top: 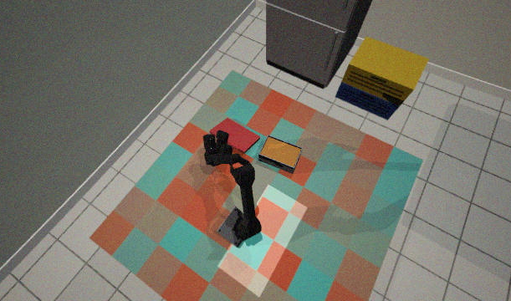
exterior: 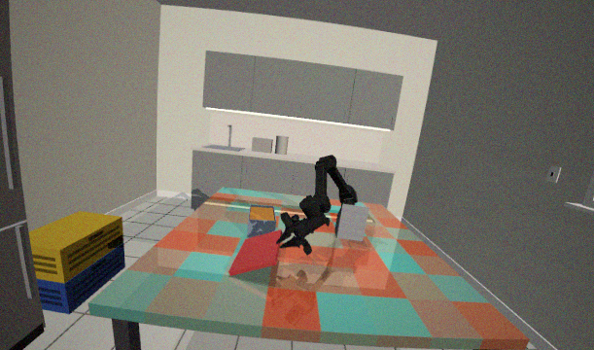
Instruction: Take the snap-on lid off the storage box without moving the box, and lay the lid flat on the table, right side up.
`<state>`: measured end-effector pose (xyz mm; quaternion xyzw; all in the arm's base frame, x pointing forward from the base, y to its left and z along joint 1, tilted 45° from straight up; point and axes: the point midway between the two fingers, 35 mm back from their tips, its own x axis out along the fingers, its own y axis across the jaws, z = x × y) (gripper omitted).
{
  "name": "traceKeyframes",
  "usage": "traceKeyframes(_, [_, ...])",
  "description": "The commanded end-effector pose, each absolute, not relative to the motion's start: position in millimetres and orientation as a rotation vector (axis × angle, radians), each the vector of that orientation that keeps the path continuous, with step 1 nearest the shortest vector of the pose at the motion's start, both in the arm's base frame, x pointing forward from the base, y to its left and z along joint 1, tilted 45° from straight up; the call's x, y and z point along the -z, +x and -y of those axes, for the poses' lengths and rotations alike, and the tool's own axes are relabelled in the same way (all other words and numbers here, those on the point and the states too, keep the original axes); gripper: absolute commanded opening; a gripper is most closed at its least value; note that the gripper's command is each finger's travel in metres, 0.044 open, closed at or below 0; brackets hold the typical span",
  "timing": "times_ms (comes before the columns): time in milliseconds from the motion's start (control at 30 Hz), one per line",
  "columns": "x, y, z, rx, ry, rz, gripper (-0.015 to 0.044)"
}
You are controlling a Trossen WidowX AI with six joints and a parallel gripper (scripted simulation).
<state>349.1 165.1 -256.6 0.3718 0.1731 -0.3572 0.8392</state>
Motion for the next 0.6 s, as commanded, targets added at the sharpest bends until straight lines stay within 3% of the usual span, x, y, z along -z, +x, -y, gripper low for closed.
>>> traceKeyframes(0, [261.9, 347.1, -157.4, 0.768, 0.774, -0.373, 0.0])
traceKeyframes(267, [266.6, 346.3, -152.9, 0.768, 0.773, -0.372, 0.0])
traceKeyframes(567, [262.4, 348.0, -158.1, 0.767, 0.774, -0.373, 0.0236])
